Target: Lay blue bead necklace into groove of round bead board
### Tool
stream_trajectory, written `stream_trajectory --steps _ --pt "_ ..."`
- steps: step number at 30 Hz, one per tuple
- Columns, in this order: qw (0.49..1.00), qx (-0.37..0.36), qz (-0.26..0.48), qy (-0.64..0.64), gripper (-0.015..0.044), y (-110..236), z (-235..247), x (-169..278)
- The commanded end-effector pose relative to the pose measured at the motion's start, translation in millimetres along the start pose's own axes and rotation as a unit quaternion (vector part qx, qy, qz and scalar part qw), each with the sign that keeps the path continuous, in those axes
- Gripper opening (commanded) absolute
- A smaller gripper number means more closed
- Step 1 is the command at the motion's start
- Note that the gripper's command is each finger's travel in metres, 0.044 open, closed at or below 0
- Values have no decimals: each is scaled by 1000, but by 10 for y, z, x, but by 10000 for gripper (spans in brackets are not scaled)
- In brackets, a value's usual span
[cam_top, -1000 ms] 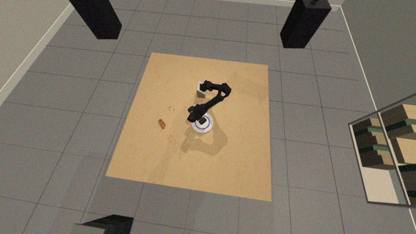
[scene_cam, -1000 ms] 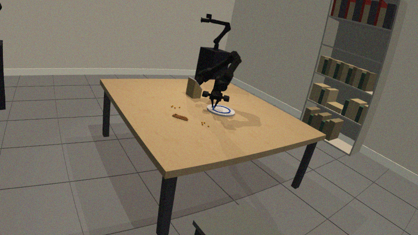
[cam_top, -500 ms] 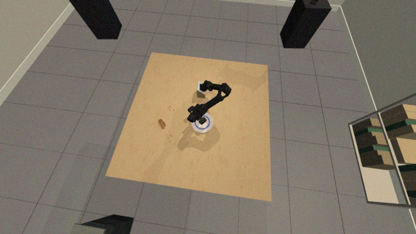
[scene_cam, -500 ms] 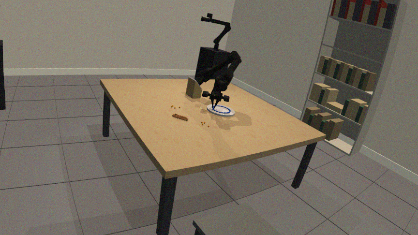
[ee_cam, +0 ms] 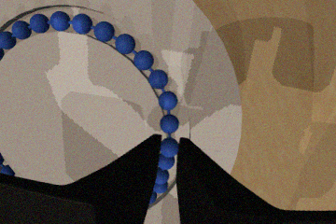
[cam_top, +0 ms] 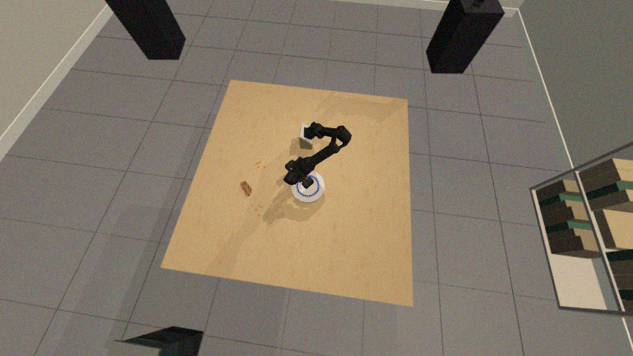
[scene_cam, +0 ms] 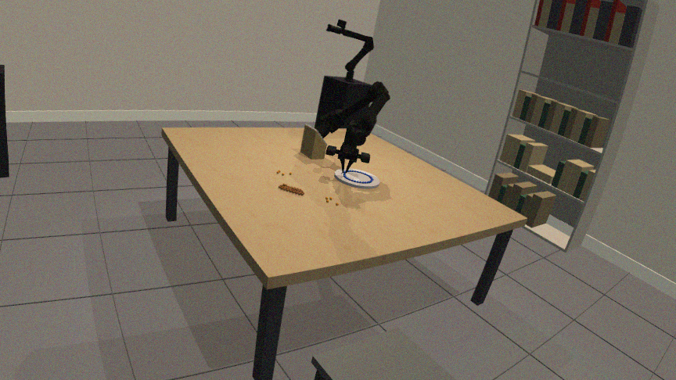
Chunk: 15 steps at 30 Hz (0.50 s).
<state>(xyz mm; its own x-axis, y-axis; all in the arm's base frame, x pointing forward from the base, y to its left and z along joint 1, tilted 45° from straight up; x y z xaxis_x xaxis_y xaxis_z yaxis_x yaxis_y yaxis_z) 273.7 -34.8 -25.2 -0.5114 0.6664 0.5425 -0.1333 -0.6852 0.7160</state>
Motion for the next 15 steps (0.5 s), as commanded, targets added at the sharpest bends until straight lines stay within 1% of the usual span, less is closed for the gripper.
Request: stream_trajectory --steps 1,12,15 --pt "1000 1 0 -2 0 2 -48 -7" --pt "1000 1 1 -2 0 -78 -49 -6" --pt "1000 0 -1 1 79 -48 -37 -15"
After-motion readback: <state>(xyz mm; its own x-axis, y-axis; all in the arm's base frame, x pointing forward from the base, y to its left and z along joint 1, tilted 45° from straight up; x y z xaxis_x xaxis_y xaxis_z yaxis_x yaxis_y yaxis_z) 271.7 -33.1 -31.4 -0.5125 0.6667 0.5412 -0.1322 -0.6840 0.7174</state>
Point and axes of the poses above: the point midway between the two fingers, 35 mm back from their tips, its own y axis back along the fingers, its own z axis across the jaws, x = y × z, the point moved 2 cm from there along y, back along the fingers, and after that the axes turned 13 degrees about -y, right-handed, at the moved point
